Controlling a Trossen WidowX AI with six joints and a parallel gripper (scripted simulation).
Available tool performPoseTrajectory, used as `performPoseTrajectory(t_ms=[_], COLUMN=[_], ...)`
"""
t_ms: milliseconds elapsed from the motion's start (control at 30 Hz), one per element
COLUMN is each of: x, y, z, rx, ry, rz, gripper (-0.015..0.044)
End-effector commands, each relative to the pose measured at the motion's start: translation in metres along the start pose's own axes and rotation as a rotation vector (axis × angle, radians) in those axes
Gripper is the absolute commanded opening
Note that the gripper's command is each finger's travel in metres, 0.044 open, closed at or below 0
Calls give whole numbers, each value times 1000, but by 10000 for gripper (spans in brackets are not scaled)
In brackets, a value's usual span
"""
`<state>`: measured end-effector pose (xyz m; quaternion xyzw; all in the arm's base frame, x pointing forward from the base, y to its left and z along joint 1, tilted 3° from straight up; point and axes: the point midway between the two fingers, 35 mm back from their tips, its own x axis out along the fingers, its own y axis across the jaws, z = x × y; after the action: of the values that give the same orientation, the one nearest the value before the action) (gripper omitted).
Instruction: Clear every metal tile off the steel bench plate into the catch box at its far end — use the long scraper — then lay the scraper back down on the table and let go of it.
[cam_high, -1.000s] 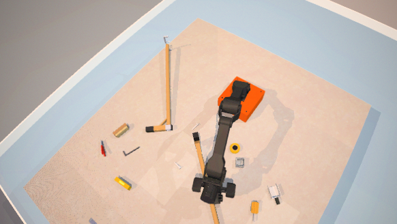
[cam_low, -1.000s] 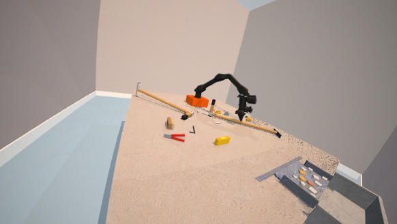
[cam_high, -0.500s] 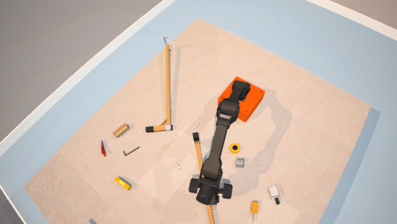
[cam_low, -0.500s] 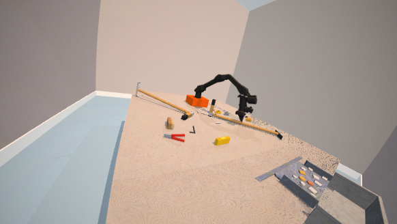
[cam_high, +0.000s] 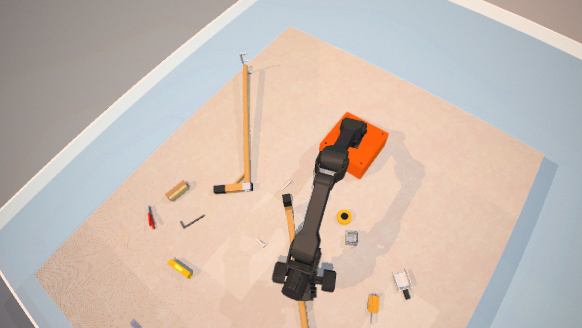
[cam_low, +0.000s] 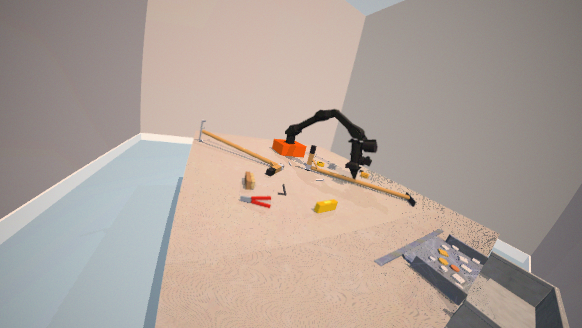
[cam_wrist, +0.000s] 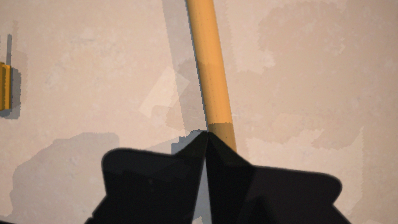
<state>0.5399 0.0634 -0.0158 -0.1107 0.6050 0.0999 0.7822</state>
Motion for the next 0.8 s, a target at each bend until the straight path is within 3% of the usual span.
performPoseTrajectory(t_ms=[0, 767], x=[13, 13], y=[-7, -10], z=[-5, -4], rx=[3, 3], ry=[28, 27], rz=[0, 0], gripper=[0, 0])
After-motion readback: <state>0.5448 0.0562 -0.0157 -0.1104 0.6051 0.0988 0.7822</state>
